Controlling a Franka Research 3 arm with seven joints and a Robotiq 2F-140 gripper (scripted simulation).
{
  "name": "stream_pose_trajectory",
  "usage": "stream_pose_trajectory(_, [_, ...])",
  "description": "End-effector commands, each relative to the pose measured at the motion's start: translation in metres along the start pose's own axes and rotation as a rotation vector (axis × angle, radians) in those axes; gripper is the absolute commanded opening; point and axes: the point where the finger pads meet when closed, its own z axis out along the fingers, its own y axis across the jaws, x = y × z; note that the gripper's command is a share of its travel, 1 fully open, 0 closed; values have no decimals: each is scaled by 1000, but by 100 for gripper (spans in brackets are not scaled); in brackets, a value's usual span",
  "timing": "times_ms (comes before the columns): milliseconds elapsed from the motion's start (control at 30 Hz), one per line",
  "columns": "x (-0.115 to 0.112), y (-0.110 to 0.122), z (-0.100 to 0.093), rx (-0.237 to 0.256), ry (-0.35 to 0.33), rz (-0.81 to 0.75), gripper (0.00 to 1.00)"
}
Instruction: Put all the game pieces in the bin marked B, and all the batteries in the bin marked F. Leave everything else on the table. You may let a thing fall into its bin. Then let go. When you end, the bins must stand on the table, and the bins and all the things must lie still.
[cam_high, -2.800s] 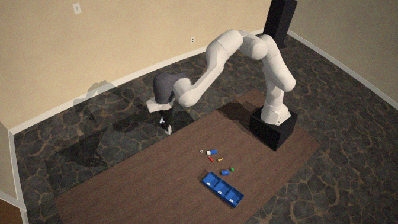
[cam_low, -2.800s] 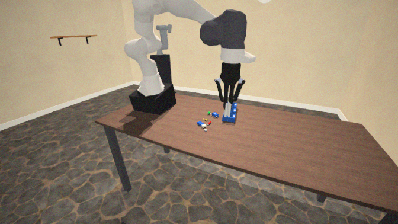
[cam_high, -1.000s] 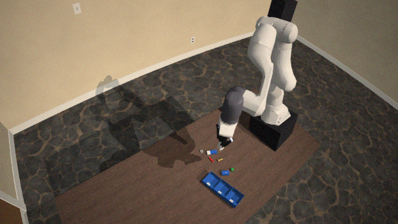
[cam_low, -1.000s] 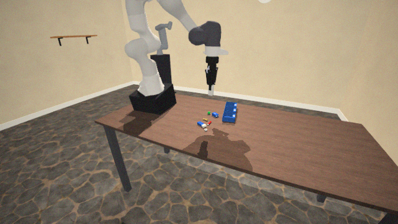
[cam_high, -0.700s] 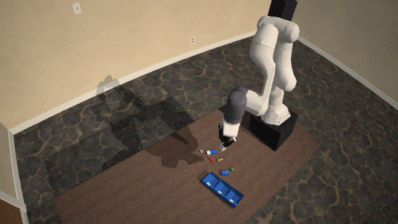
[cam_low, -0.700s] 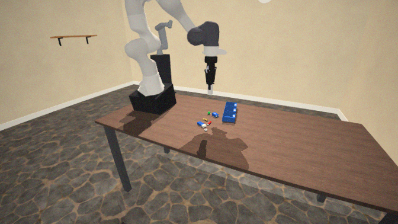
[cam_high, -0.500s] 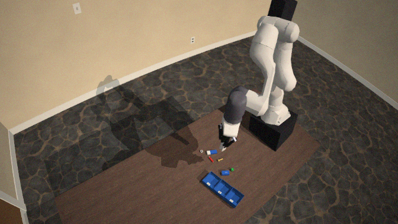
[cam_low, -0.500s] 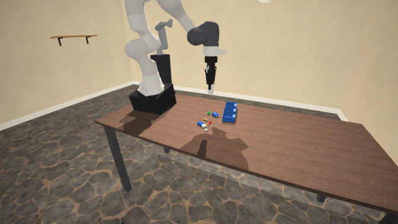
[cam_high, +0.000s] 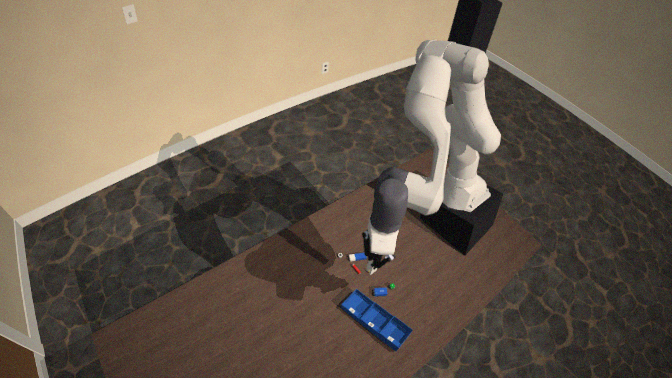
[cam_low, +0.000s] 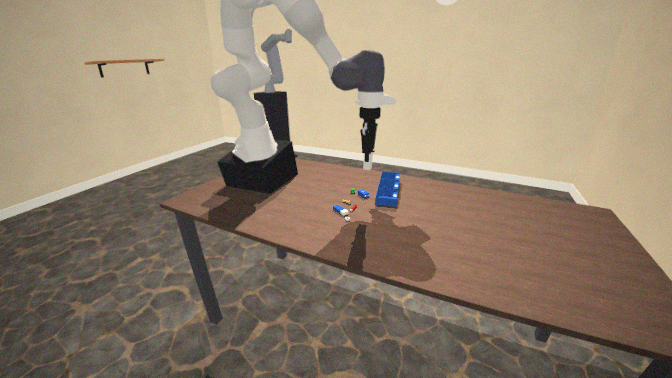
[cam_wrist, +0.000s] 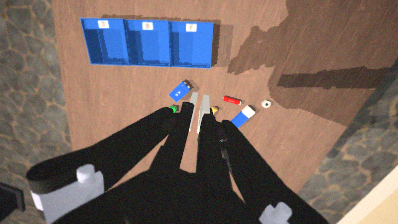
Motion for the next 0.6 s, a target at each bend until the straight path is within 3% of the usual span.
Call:
stream_pose_trajectory(0, [15, -4, 8, -13, 14, 56, 5])
stream_pose_trajectory(367, [75, -41, 66, -13, 14, 56, 5])
stream_pose_trajectory(567, [75, -41, 66, -13, 14, 56, 5])
